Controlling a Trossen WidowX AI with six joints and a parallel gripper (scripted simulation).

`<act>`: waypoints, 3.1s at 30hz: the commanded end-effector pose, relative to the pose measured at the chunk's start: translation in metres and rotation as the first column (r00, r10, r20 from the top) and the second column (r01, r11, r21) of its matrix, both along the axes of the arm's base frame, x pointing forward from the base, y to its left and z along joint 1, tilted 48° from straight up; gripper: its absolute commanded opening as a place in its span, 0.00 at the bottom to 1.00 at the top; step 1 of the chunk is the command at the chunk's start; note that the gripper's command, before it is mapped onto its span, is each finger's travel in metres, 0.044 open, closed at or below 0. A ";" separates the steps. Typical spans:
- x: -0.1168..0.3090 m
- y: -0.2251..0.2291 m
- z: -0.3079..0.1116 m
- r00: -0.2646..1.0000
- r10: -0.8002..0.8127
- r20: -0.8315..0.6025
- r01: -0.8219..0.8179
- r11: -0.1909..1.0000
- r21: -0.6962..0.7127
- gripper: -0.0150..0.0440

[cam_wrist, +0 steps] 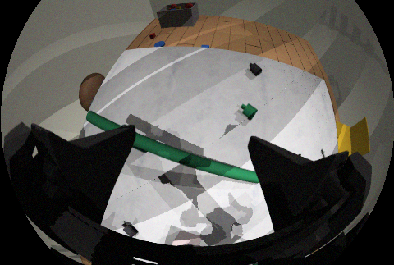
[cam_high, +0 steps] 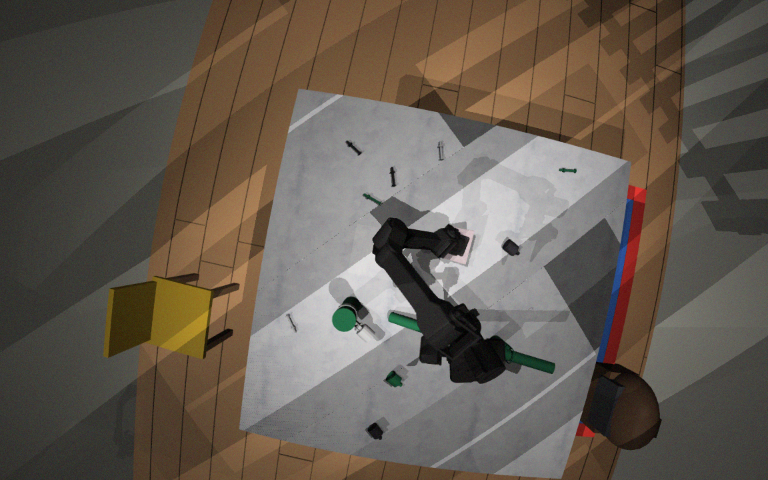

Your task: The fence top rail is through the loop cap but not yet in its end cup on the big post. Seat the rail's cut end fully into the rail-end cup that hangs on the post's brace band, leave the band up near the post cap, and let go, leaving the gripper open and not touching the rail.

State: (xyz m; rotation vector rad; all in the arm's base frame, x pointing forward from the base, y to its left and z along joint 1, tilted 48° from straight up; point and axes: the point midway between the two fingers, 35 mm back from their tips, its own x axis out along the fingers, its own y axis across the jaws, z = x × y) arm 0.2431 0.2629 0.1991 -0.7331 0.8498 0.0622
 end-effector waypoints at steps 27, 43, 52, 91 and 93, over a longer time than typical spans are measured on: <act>0.060 -0.195 0.055 0.924 0.014 -0.381 -0.327 0.544 -0.773 1.00; 0.062 -0.217 0.067 0.871 0.007 -0.491 -0.447 0.426 -0.787 1.00; 0.066 -0.243 0.043 0.872 0.007 -0.489 -0.446 0.425 -0.788 1.00; 0.099 -0.286 0.019 0.873 0.008 -0.488 -0.444 0.429 -0.787 1.00; 0.100 -0.288 0.018 0.873 0.007 -0.487 -0.443 0.428 -0.788 1.00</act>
